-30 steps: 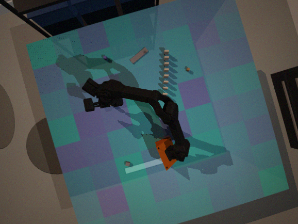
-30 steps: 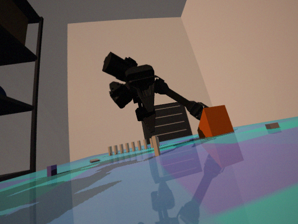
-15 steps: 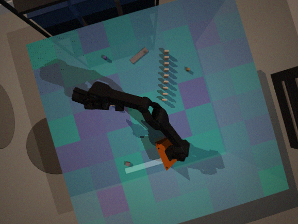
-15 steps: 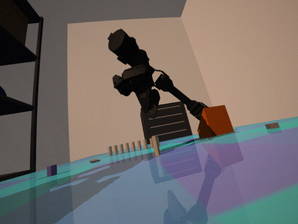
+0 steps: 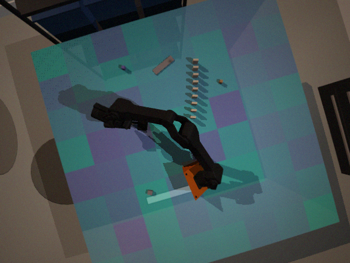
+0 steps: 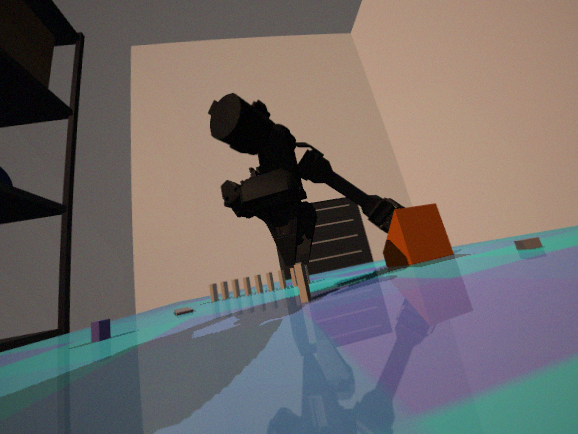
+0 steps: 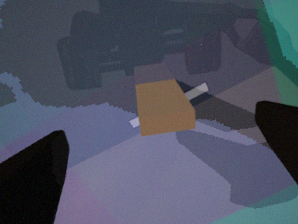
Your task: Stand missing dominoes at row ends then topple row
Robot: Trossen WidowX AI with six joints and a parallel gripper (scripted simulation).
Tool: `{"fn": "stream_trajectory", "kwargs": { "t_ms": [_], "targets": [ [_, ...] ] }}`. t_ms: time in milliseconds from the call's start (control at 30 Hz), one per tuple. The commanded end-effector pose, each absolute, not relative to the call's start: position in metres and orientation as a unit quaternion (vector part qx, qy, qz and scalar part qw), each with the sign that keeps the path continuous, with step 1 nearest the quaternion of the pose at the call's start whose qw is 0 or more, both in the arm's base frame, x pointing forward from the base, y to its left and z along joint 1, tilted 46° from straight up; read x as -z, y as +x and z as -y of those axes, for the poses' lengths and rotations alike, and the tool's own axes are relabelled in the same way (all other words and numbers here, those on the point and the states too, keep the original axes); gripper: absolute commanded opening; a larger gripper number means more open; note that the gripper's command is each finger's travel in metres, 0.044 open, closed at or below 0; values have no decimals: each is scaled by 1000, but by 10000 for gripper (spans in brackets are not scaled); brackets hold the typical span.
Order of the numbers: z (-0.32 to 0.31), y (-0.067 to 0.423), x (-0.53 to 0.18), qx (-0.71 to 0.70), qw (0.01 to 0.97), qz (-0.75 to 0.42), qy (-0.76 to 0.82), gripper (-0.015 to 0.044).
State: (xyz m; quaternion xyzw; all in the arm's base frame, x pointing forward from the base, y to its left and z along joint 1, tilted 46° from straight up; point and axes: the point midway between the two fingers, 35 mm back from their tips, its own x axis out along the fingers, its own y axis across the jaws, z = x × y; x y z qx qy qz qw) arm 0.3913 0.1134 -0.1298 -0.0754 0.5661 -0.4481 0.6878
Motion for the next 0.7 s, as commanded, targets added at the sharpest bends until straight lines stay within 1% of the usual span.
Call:
{"fn": "stream_trajectory", "kwargs": {
  "t_ms": [0,500,667],
  "targets": [
    [-104,389,137,448,687,-566,-79,440],
    [-93,388,147,448,687,-566,-79,440],
    [-93,388,147,448,687,-566,-79,309]
  ]
}}
